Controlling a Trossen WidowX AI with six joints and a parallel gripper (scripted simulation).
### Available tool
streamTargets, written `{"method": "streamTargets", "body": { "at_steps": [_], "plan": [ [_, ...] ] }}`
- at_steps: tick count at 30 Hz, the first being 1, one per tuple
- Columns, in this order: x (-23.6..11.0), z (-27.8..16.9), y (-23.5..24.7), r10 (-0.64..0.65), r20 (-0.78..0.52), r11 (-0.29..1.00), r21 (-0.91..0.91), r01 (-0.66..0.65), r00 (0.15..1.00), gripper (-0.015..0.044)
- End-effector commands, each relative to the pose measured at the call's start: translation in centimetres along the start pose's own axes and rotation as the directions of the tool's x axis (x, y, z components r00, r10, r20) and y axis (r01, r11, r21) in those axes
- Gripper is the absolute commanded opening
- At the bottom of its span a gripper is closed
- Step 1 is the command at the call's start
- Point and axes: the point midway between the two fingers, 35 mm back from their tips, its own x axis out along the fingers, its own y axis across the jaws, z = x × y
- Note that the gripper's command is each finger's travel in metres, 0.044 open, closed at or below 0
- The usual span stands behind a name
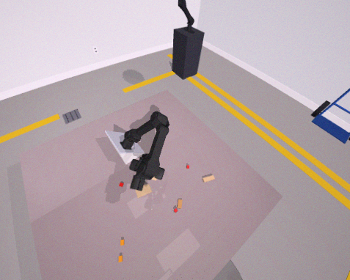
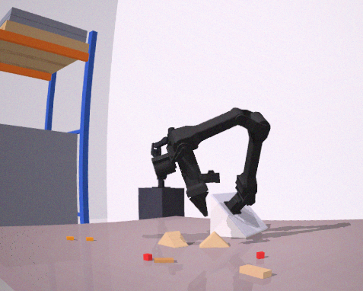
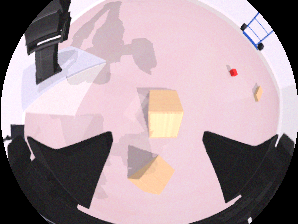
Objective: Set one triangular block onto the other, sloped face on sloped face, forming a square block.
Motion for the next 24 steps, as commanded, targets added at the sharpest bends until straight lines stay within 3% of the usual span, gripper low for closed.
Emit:
{"method": "streamTargets", "body": {
  "at_steps": [1, 24],
  "plan": [
    [-0.1, 0.1, -0.4, -0.018, 0.01, 1.0, -0.008, 0.018, 1.0, 0.044],
    [3.5, -0.4, -1.0, -0.015, 0.0, 1.0, -0.005, 0.015, 1.0, 0.044]
  ]
}}
